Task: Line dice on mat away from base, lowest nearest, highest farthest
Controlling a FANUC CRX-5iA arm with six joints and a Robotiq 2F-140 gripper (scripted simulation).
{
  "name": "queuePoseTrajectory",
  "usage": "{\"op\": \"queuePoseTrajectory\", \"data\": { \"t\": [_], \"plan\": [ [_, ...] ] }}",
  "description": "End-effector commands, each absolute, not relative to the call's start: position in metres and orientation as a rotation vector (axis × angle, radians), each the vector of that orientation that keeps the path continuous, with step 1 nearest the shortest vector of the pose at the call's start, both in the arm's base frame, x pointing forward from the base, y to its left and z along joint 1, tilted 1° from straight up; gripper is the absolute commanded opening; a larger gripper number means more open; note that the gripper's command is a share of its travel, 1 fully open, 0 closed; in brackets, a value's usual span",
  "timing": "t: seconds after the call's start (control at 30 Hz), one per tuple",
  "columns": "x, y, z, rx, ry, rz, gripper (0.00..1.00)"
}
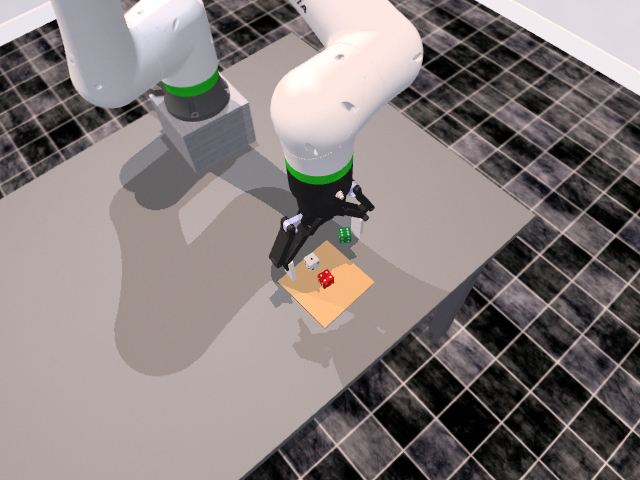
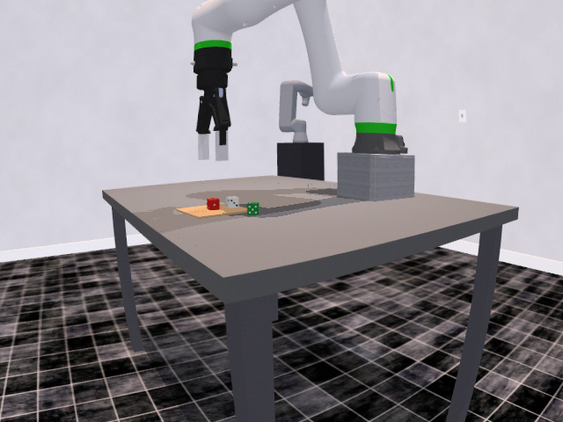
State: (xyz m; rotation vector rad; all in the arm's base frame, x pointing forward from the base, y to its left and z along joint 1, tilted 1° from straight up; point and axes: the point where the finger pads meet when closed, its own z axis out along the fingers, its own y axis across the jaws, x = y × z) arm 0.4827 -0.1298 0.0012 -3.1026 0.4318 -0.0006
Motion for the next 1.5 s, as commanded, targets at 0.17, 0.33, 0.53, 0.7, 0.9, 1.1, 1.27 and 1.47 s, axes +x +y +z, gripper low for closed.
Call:
{"op": "queuePoseTrajectory", "data": {
  "t": [0.17, 0.33, 0.53, 0.7, 0.9, 1.1, 1.27, 1.47],
  "plan": [
    [0.48, -0.116, 0.0, -3.028, 0.804, 0.0, 1.0],
    [0.478, -0.109, 0.0, -2.969, 0.998, 0.001, 1.0],
    [0.475, -0.096, -0.001, -2.831, 1.341, 0.003, 1.0],
    [0.472, -0.087, -0.002, -2.702, 1.587, 0.004, 1.0],
    [0.469, -0.077, -0.003, -2.546, 1.827, 0.005, 1.0],
    [0.466, -0.067, -0.004, -2.359, 2.062, 0.007, 1.0],
    [0.463, -0.058, -0.005, -2.162, 2.269, 0.008, 1.0],
    [0.459, -0.05, -0.006, -1.961, 2.446, 0.009, 1.0]
  ]
}}
